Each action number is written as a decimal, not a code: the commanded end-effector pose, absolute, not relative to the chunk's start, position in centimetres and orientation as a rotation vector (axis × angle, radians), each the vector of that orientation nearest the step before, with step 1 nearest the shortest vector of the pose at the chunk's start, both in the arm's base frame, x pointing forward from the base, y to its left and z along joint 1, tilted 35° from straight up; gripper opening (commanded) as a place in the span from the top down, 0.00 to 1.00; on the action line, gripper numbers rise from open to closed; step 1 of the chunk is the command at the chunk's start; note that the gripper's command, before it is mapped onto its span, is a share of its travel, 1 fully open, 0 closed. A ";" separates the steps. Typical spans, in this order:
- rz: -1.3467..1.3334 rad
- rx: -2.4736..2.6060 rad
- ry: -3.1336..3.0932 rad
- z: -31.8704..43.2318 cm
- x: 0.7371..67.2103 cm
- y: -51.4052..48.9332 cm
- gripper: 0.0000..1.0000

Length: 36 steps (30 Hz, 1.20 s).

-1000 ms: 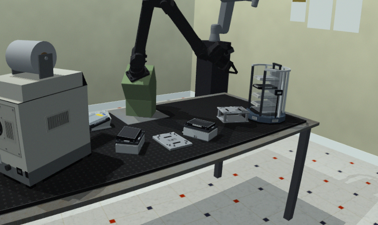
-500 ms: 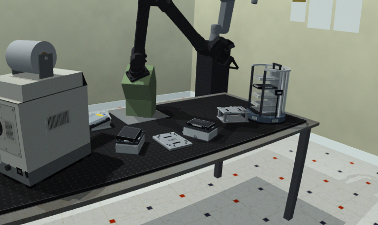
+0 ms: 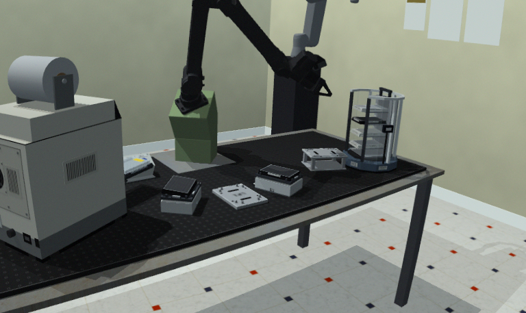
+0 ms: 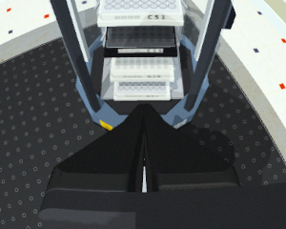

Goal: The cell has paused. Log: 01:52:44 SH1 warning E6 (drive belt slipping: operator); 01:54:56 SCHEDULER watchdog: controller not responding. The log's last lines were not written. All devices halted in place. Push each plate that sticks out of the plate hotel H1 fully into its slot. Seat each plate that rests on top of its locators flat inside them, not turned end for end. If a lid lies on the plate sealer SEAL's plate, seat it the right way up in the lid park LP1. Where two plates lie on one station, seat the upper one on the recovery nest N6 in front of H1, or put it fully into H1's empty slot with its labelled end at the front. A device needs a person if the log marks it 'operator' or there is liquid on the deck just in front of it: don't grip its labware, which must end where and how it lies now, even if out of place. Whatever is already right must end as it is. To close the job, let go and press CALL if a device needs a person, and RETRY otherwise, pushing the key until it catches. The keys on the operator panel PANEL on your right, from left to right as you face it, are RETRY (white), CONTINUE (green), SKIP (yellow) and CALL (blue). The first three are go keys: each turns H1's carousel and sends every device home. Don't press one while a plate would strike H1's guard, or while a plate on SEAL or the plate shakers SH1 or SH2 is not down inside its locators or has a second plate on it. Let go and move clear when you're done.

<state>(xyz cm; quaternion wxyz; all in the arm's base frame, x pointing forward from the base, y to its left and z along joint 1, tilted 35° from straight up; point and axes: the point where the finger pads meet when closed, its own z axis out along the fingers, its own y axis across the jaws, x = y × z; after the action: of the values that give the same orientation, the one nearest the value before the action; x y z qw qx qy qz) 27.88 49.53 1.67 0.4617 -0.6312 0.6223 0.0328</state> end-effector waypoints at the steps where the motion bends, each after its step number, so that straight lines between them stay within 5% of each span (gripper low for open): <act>1: 0.068 -1.563 1.573 0.1 28.1 48.6 1.00; 16: 0.053 -1.486 1.603 4.5 28.3 51.0 1.00; 36: -0.351 -1.176 2.187 6.3 32.9 45.9 1.00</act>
<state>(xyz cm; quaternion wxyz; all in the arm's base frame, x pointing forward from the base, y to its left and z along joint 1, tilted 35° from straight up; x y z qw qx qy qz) 31.12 45.28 5.41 0.3296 -0.4998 0.7903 -0.1300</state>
